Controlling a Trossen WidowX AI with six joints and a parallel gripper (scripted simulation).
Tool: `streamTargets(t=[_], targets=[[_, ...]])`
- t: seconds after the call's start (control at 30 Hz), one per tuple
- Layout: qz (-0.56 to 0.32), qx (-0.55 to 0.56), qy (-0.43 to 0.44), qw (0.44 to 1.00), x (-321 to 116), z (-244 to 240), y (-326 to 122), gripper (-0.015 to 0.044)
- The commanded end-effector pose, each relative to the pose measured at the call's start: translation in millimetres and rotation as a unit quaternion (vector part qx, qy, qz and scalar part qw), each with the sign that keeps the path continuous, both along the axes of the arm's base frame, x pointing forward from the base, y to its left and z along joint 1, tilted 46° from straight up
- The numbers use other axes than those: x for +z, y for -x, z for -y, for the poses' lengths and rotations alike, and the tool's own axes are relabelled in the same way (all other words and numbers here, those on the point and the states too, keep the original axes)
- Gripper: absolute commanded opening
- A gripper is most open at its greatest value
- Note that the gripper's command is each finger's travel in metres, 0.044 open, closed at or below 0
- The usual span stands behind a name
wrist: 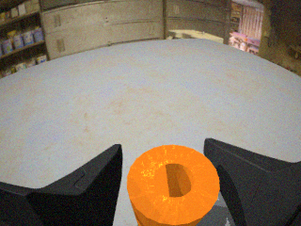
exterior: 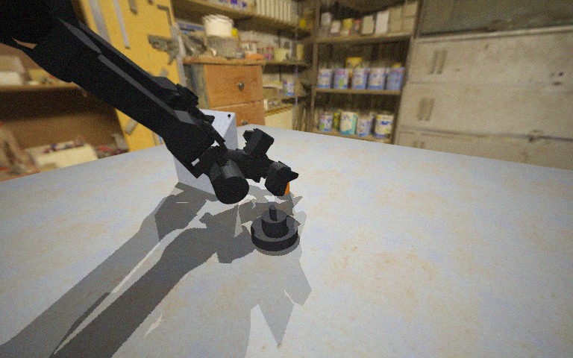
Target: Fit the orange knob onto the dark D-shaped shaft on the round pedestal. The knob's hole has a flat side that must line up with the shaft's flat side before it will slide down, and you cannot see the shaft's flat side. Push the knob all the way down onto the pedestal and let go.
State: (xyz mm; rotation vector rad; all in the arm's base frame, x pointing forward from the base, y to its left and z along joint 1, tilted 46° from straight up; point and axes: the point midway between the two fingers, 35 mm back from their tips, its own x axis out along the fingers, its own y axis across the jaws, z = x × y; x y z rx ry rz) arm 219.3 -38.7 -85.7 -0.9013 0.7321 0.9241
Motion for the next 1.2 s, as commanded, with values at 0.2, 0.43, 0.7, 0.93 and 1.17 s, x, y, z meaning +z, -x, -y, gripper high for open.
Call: streamTargets(t=[0.2,0.43,0.7,0.93,1.17], targets=[[0.001,0.001,-0.001,1.000,0,0,0,0.0260],[0.001,0.001,-0.001,1.000,0,0,0,0.0417],[0.001,0.001,-0.001,1.000,0,0,0,0.0440],[-0.001,0.002,0.001,1.000,21,-19,-5,0.0440],[0.002,0.000,-0.001,1.000,55,-57,-2,0.0440]])
